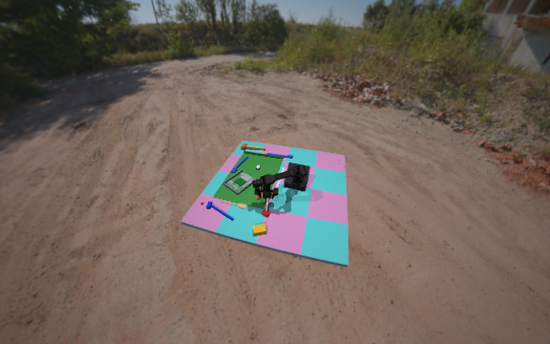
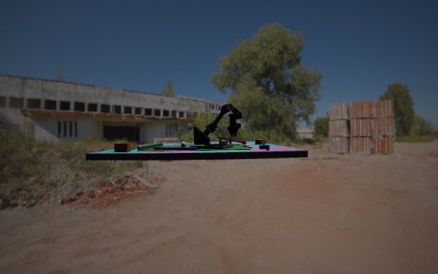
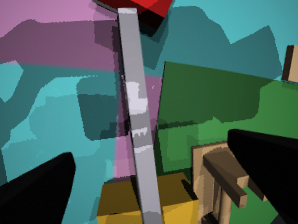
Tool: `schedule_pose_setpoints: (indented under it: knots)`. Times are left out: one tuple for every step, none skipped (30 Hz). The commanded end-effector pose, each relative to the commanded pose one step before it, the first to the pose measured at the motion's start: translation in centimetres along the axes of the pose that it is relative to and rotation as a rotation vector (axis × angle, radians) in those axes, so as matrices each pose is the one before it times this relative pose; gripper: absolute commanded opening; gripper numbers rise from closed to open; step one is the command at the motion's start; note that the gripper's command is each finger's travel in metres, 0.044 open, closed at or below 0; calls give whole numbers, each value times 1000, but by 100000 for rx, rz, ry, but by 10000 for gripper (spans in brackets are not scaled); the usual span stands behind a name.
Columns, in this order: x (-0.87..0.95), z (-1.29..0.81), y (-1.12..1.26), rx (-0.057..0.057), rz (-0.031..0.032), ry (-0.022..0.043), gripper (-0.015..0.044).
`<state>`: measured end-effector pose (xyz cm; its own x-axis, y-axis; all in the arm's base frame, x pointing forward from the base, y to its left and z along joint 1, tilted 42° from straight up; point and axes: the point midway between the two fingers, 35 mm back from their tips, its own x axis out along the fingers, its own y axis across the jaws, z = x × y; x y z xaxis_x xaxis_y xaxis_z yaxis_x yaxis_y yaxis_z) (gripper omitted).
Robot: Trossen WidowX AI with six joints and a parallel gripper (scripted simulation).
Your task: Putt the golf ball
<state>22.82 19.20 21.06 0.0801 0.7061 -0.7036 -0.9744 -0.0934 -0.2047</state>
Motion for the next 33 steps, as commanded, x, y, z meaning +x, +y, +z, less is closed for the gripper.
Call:
schedule_pose_setpoints:
  knots:
    - [1448, -122, 447, 782, 1142, -234, 440]
    - [431, 5, 20, 8, -12, -45, 440]
    - [111, 12, 9, 3, -4, -14, 440]
    - [37, 20, 8, 1, -2, -6, 440]
    - [0, 13, 4, 0, 0, -1, 440]
    - [0, 0, 0, 0, 0, 0, 440]
    - [0, 0, 0, 0, 0, 0, 440]
    - [129, -6, -6, -1, 2, 0, 440]
    - [275, -13, -10, -2, 3, -4, 440]
    - [340, -14, -7, -1, 1, -9, 440]
    - [435, -16, -2, 2, -1, -20, 440]
    - [548, -17, 9, 8, -6, -37, 440]
    - [439, -11, 16, 10, -8, -40, 440]
    - [151, -3, 8, 4, -3, -16, 440]
    - [0, 0, 0, 0, 0, 0, 440]
    - [0, 0, 0, 0, 0, 0, 440]
    - [0, 0, 0, 0, 0, 0, 440]
    - [0, 0, 0, 0, 0, 0, 440]
    - [0, 0, 0, 0, 0, 0, 440]
    - [0, 0, 0, 0, 0, 0, 440]
    - [25, -1, -1, 0, 0, 0, 440]
    - [50, -3, -2, 0, 1, 0, 440]
    - [77, -4, -3, 0, 1, -1, 440]
    - [97, -5, -4, 0, 1, -1, 440]
    - [117, -6, -4, 0, 1, -2, 440]
    - [138, -6, -4, 0, 1, -3, 440]
    - [153, -7, -3, 1, 1, -4, 440]
    - [158, -7, -2, 1, 1, -5, 440]
    - [160, -7, -1, 1, 0, -6, 440]
    - [160, -7, 0, 2, 0, -7, 440]
    - [160, -6, 1, 2, 0, -8, 440]
    - [160, -6, 2, 3, 0, -9, 440]
    - [160, -6, 3, 3, -1, -10, 440]
